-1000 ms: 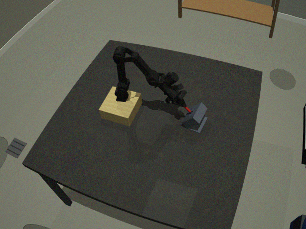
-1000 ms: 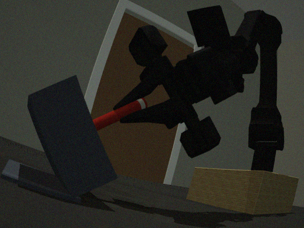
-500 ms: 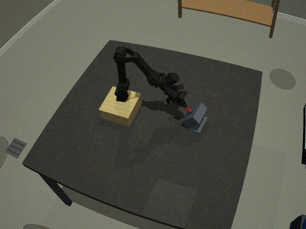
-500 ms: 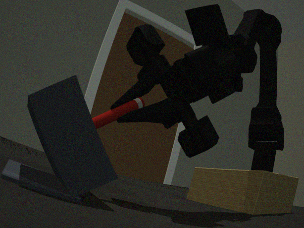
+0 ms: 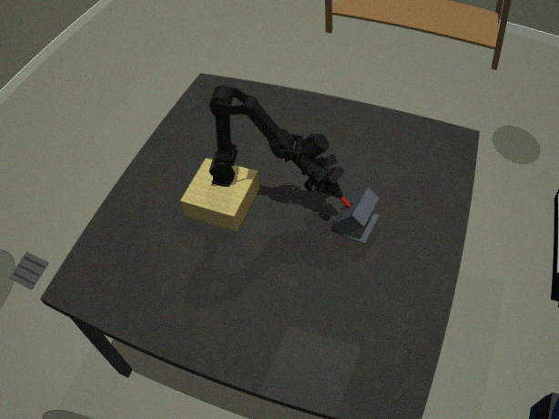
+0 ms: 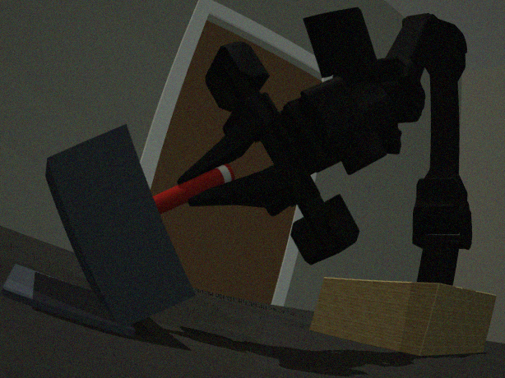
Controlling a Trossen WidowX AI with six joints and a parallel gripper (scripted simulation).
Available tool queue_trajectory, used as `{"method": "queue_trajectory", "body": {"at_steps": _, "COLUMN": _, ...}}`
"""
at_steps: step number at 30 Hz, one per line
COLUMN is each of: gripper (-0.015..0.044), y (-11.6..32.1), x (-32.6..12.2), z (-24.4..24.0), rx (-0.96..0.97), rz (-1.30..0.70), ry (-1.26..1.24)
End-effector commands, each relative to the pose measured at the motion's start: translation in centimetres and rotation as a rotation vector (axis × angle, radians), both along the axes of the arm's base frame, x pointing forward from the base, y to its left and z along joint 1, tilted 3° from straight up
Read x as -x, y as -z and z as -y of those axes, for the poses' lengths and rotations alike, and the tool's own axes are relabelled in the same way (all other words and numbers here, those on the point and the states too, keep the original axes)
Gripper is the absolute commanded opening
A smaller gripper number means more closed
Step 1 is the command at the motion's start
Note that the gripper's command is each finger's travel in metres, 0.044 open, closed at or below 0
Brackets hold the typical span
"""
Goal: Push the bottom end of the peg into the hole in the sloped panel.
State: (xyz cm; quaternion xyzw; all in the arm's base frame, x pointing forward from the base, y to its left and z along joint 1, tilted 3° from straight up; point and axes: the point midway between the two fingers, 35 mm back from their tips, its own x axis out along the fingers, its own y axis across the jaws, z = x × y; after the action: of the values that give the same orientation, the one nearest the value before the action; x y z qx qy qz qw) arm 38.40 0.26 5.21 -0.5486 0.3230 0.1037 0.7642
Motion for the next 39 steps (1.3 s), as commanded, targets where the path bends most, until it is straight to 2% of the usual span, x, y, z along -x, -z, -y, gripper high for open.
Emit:
{"method": "queue_trajectory", "body": {"at_steps": 1, "gripper": 0.0, "y": -0.1, "x": -0.3, "z": -0.1, "rx": -0.001, "rz": 0.006, "ry": -0.003}}
{"method": "queue_trajectory", "body": {"at_steps": 39, "gripper": 0.0, "y": 1.0, "x": -1.4, "z": 0.2, "rx": -0.001, "rz": 0.007, "ry": -0.003}}
